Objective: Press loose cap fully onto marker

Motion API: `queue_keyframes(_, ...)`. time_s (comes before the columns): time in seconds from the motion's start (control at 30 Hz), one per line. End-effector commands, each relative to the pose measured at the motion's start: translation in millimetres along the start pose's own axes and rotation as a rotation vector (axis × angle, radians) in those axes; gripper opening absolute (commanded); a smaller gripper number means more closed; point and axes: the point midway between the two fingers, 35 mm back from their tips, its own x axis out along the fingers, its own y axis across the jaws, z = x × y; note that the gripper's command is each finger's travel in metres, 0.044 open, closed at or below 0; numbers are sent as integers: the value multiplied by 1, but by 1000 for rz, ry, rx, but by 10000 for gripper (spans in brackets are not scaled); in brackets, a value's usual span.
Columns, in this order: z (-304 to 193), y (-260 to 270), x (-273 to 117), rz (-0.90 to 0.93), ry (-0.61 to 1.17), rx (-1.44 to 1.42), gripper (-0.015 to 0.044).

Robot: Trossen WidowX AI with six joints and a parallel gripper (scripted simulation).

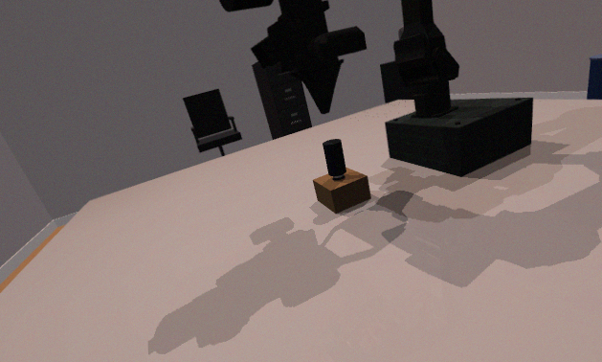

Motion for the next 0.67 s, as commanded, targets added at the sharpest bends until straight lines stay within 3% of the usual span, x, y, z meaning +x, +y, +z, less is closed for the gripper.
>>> queue_keyframes(0.0,-2,0,-41,3,-18,5,0)
queue_keyframes(0.13,-2,0,-43,3,-18,5,0)
queue_keyframes(0.63,-2,0,-43,3,-18,5,394)
